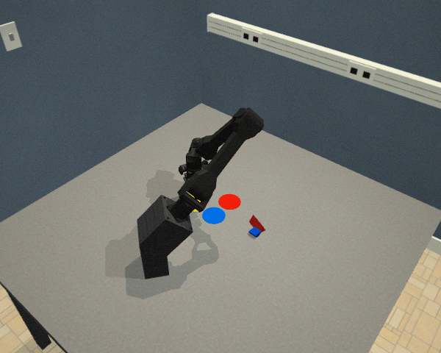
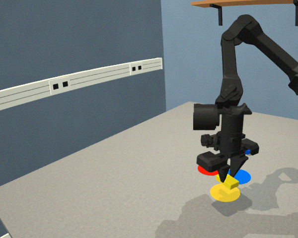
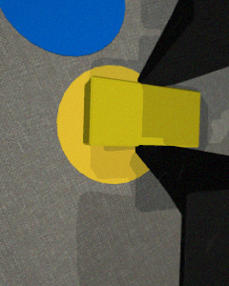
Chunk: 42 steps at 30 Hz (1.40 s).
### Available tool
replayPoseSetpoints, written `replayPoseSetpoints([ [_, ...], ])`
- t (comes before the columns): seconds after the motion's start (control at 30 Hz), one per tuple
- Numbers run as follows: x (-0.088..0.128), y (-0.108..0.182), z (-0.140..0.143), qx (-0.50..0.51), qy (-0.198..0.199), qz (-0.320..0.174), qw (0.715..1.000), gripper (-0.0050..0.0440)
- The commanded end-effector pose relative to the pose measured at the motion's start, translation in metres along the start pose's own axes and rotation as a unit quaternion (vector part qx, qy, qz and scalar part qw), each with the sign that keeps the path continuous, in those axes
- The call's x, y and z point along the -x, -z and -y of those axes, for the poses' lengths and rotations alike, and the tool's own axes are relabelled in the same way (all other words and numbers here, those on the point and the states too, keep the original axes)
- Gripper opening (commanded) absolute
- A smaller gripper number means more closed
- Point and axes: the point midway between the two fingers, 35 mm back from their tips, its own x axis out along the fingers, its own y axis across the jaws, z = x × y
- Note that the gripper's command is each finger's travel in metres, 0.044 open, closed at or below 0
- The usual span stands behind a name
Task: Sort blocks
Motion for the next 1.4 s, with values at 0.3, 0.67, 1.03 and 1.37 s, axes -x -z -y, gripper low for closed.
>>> replayPoseSetpoints([
  [0.3,-0.004,-0.002,-0.002,-0.002,-0.004,0.001,1.000,0.0085],
  [0.67,-0.019,-0.002,-0.004,-0.002,-0.004,0.000,1.000,0.0085],
  [1.03,-0.036,-0.002,-0.005,-0.002,-0.005,0.000,1.000,0.0085],
  [1.37,-0.031,-0.004,-0.004,-0.004,-0.006,0.002,1.000,0.0085],
])
